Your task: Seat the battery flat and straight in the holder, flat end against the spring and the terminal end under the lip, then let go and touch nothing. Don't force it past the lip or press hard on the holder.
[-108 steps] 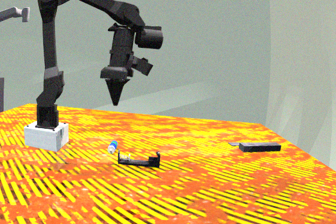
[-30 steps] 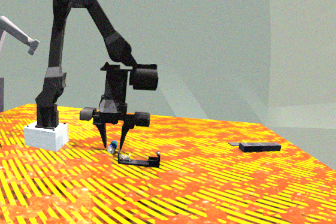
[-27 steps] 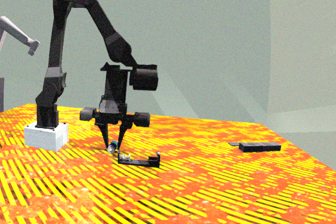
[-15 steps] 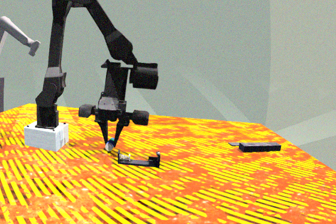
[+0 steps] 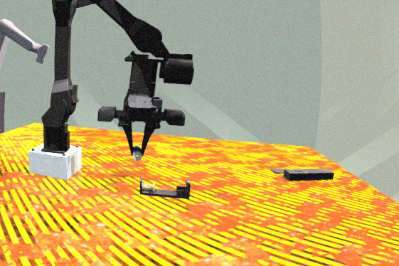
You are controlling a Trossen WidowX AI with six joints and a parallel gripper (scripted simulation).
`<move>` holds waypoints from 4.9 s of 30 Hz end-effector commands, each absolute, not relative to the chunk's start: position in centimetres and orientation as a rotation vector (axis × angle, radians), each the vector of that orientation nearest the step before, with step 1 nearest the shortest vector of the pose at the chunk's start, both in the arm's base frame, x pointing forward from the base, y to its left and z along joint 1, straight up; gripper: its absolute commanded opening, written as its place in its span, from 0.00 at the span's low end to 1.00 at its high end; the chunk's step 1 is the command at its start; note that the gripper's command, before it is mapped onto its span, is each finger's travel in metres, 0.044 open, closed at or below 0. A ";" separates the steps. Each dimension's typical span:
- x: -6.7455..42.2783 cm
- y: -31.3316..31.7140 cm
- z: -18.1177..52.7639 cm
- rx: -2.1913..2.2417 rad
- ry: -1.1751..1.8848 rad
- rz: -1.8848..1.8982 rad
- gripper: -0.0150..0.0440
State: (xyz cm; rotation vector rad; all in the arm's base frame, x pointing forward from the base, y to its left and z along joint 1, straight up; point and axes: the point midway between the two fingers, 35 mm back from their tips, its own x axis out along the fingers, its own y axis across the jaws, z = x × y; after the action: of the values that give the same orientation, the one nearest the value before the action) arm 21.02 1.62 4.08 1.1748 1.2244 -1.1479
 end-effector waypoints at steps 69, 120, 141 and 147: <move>27.9 -6.4 2.7 0.013 1.282 -0.024 0.36; 26.5 -6.4 0.8 0.015 1.024 -0.018 0.36; 24.7 -6.4 0.5 0.017 1.022 -0.014 0.36; 24.9 -6.4 0.4 0.022 1.053 -0.015 0.36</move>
State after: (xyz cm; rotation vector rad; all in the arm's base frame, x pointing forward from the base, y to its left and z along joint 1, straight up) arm 25.00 -6.43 0.63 0.0207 1.0284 -0.0143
